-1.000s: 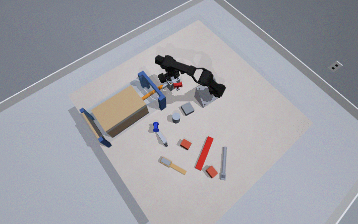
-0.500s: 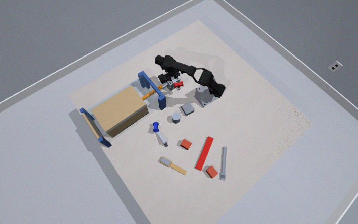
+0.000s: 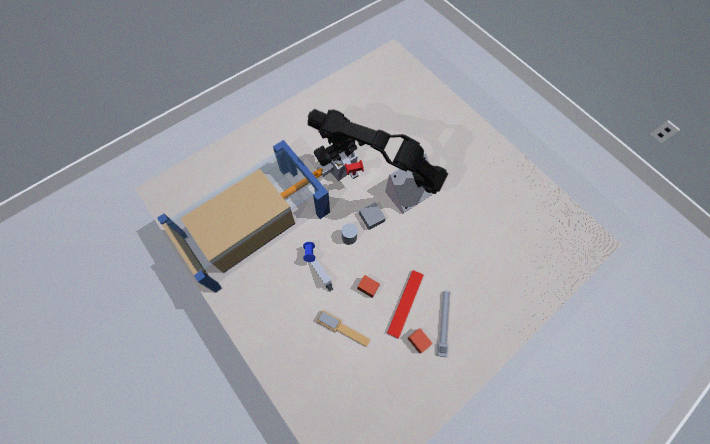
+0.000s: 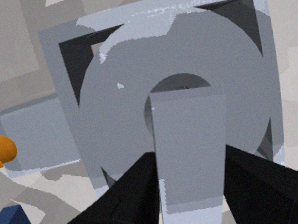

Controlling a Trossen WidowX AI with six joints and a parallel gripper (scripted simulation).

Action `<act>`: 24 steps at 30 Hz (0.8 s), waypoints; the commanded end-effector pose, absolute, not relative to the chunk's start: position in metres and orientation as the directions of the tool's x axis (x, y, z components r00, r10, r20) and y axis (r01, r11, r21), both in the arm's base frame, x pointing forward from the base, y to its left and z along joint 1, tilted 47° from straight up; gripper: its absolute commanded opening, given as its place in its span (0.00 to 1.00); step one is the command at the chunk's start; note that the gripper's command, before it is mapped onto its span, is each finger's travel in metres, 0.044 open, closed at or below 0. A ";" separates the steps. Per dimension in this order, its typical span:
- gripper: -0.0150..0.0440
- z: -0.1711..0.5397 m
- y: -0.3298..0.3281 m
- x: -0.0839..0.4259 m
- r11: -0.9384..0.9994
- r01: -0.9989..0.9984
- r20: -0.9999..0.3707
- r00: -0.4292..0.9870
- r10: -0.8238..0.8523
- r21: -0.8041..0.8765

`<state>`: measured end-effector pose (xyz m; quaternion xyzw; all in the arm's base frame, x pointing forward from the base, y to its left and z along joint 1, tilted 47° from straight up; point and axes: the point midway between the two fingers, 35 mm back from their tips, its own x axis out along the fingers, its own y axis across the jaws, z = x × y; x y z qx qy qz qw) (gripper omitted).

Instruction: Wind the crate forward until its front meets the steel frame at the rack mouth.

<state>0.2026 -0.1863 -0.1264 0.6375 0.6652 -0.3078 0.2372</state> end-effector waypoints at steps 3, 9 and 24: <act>0.25 -0.130 -0.184 0.202 0.002 0.992 -0.709 -0.089 0.699 -0.123; 0.25 -0.130 -0.184 0.202 -0.029 0.988 -0.706 -0.090 0.703 -0.155; 0.25 -0.130 -0.185 0.203 -0.036 0.986 -0.705 -0.090 0.703 -0.162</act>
